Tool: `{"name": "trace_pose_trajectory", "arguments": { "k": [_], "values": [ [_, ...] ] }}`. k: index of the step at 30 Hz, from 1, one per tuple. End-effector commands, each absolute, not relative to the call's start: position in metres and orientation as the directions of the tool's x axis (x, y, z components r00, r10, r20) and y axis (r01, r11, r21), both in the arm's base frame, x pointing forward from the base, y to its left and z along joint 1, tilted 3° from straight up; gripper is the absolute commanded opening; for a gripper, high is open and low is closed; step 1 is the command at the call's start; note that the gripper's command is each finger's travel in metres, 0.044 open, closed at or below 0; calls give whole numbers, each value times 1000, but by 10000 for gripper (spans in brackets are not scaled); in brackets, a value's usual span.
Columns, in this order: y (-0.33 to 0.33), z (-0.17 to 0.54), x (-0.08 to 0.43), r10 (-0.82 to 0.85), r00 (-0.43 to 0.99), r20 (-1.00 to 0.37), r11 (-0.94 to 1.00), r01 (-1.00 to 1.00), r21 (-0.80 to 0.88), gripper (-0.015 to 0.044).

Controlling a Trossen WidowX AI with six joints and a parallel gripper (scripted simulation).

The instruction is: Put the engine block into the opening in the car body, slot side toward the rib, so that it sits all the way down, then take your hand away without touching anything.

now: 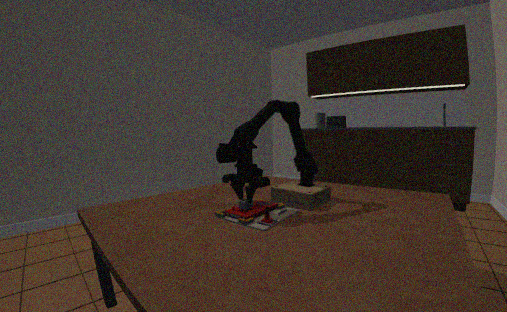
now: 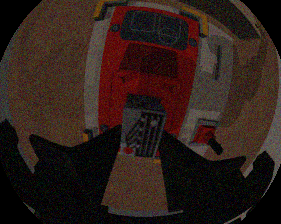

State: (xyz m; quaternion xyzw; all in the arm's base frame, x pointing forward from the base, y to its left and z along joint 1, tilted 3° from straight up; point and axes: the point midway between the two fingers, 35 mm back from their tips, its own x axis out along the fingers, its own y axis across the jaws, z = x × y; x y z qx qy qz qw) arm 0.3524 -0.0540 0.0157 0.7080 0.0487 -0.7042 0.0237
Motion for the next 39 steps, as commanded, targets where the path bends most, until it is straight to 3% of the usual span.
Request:
{"name": "trace_pose_trajectory", "arguments": {
  "k": [1, 39],
  "values": [
    [-55, 15, 352, 30, 3, -1000, -995, 99, -30, 158],
    [-54, 7, 352, 30, 3, -1000, -994, 102, -30, 158]
  ]
}}
